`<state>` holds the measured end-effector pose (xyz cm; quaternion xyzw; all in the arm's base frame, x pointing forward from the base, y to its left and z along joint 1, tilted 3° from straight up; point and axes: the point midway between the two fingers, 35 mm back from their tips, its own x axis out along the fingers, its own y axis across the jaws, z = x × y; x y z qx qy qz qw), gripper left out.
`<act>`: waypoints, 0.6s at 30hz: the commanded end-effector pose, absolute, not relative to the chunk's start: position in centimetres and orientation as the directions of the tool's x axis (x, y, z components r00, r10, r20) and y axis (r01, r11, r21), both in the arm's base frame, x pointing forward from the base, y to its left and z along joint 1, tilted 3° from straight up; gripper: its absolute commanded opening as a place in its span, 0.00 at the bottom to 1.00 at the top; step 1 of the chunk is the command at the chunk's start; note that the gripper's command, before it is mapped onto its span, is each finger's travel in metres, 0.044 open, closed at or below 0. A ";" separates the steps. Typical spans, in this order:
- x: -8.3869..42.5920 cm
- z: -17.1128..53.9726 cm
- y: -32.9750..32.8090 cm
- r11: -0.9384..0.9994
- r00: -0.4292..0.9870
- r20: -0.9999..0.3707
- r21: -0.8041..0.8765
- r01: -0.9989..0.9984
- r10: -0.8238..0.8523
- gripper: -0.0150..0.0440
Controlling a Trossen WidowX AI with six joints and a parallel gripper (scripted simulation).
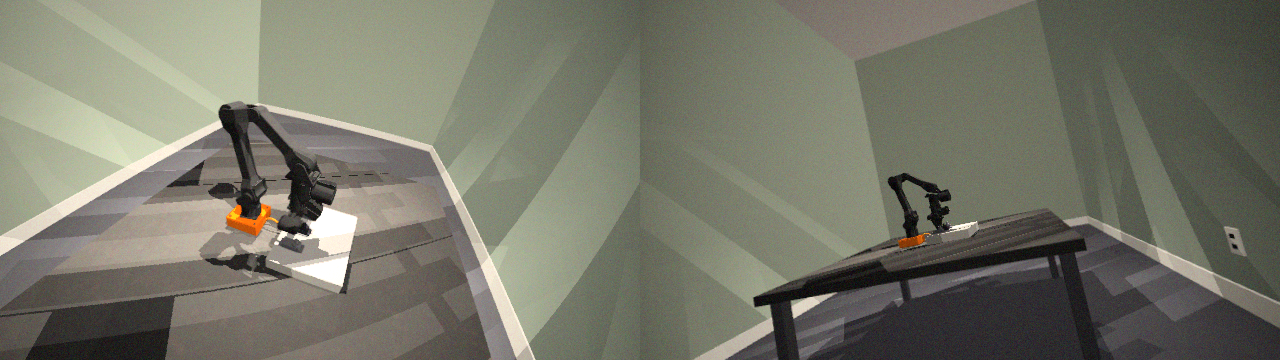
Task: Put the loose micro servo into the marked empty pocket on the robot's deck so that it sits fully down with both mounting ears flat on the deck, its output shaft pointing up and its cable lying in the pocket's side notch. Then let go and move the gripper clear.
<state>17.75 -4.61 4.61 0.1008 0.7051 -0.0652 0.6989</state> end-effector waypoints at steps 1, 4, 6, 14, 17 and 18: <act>17.9 6.2 -4.7 0.971 0.003 -0.999 0.048 0.235 0.049 0.57; 17.6 7.9 -4.7 0.971 0.003 -0.999 0.048 0.235 0.049 0.57; 17.6 7.9 -4.7 0.971 0.003 -0.999 0.048 0.235 0.048 0.57; 20.5 9.6 -5.5 0.970 0.009 -0.999 0.049 0.238 0.048 0.84; 23.0 11.3 -6.2 0.970 0.010 -0.999 0.048 0.237 0.047 0.97; 23.9 11.9 -6.4 0.970 0.011 -0.999 0.048 0.237 0.047 1.00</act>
